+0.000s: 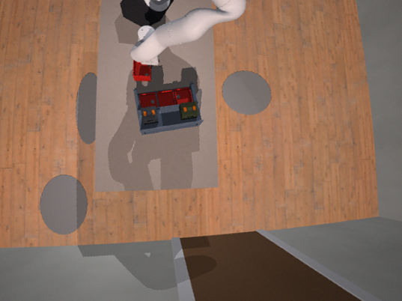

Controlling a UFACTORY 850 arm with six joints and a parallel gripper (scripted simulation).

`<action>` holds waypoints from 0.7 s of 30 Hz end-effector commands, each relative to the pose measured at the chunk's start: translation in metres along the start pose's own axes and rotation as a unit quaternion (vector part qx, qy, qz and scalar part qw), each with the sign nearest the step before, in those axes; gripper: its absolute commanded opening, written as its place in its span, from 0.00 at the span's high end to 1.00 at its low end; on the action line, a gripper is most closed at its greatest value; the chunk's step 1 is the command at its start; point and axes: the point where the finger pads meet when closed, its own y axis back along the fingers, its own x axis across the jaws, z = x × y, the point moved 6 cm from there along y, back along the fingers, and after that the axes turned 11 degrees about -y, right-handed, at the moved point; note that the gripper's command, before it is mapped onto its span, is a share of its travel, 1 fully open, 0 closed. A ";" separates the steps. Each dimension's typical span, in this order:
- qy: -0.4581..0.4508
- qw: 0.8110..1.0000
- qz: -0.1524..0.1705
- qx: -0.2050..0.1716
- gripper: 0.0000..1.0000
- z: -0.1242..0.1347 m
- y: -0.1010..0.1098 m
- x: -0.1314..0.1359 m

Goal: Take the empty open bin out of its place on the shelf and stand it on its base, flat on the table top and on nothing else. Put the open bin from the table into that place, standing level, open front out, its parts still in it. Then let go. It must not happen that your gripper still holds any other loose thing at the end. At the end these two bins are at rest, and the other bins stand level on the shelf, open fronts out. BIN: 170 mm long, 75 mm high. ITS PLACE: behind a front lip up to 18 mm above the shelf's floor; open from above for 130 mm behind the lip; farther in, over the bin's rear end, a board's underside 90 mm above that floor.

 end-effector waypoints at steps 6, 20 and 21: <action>0.005 1.000 0.000 -0.001 1.00 0.001 0.000 -0.001; 0.090 0.996 0.000 -0.001 1.00 0.009 0.001 -0.018; 0.090 0.996 0.000 -0.001 1.00 0.009 0.001 -0.018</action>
